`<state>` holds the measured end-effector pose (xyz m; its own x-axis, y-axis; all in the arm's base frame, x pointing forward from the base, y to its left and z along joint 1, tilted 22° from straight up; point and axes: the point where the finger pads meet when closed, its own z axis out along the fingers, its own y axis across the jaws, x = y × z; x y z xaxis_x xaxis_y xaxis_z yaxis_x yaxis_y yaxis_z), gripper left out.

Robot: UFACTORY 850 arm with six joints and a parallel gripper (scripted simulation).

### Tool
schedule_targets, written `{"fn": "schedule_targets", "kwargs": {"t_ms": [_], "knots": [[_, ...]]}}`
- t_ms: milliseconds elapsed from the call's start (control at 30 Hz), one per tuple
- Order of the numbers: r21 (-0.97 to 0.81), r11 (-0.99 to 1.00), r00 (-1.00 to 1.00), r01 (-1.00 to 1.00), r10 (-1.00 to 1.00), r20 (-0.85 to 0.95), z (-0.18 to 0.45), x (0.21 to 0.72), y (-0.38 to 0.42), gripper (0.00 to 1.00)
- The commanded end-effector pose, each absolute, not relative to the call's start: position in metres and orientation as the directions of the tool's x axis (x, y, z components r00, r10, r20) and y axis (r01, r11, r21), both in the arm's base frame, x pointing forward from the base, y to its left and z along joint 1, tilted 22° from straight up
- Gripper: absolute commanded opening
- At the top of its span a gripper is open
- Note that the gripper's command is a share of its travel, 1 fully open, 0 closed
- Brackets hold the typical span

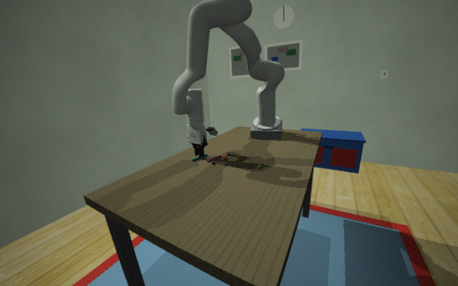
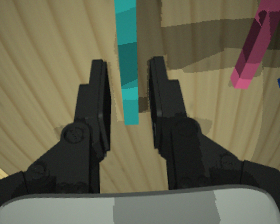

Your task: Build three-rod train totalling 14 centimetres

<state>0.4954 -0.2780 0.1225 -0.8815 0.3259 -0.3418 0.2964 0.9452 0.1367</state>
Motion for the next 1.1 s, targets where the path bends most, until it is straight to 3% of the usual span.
{"fn": "schedule_targets", "kwargs": {"t_ms": [0,1067], "knots": [[0.136,0.945,-0.881,0.296,0.326,-0.343,0.123,0.496,-0.278,0.24],[0.136,0.945,-0.881,0.296,0.326,-0.343,0.11,0.501,-0.278,0.24]]}}
